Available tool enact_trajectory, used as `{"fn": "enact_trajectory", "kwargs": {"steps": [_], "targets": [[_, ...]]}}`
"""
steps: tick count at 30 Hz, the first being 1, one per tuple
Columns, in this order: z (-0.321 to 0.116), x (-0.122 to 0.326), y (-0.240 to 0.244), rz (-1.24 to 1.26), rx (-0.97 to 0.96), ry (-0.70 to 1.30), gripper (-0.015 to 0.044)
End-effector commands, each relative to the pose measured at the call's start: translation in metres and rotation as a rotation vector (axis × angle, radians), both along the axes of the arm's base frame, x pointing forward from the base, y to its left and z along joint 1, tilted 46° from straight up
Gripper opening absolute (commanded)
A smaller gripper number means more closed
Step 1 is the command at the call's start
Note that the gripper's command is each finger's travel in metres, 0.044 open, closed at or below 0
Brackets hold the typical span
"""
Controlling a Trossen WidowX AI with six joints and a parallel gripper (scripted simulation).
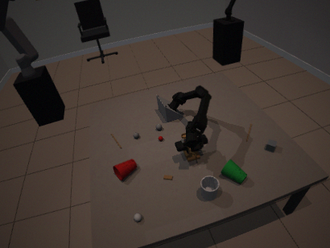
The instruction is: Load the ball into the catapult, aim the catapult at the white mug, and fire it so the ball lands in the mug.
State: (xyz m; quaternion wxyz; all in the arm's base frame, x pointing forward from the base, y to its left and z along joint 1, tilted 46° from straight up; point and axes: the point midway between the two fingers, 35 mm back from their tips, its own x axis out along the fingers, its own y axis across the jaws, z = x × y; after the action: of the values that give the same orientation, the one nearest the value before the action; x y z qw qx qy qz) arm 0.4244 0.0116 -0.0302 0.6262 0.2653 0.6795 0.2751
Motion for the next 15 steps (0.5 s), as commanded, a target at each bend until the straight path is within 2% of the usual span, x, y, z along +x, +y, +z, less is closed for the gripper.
{"fn": "enact_trajectory", "kwargs": {"steps": [1, 7, 12, 15], "targets": [[0.0, 0.0, -0.001, 0.0, 0.0, -0.001, 0.0289], [0.015, 0.005, -0.016, 0.001, -0.005, -0.013, 0.044], [0.065, 0.007, -0.066, 0.007, -0.02, -0.049, 0.044], [0.072, 0.006, -0.072, 0.008, -0.021, -0.054, 0.044]]}}
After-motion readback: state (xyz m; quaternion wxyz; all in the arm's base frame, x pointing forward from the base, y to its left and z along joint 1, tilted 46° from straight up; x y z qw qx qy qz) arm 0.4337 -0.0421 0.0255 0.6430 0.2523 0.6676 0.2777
